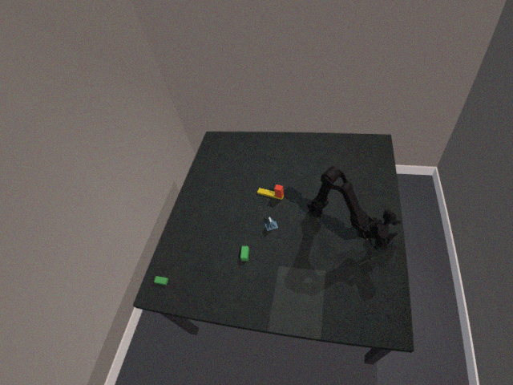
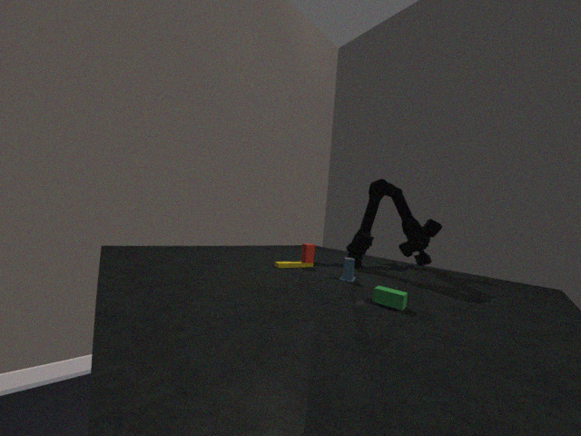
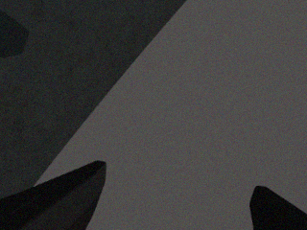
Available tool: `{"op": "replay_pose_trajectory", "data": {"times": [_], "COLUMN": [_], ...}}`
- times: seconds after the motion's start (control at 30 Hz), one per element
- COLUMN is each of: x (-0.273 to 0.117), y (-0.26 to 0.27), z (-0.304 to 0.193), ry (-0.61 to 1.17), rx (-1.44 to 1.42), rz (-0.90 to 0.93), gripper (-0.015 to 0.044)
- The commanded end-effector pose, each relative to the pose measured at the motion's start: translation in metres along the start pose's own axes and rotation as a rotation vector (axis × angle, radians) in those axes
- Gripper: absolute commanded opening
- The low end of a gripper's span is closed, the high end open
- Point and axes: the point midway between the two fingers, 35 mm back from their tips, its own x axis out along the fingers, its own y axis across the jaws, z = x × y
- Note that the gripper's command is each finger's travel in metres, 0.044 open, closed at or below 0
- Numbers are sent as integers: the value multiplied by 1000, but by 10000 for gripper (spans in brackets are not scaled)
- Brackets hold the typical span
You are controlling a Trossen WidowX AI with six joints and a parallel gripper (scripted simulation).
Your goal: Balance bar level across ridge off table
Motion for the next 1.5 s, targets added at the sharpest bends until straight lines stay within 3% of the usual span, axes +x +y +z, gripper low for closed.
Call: {"op": "replay_pose_trajectory", "data": {"times": [0.0, 0.67, 1.47], "x": [-18, -123, -256], "y": [13, 76, 125], "z": [-17, -75, -74], "ry": [63, 389, 747], "rx": [96, 512, 958], "rz": [48, 231, 306], "gripper": [315, 315, 315]}}
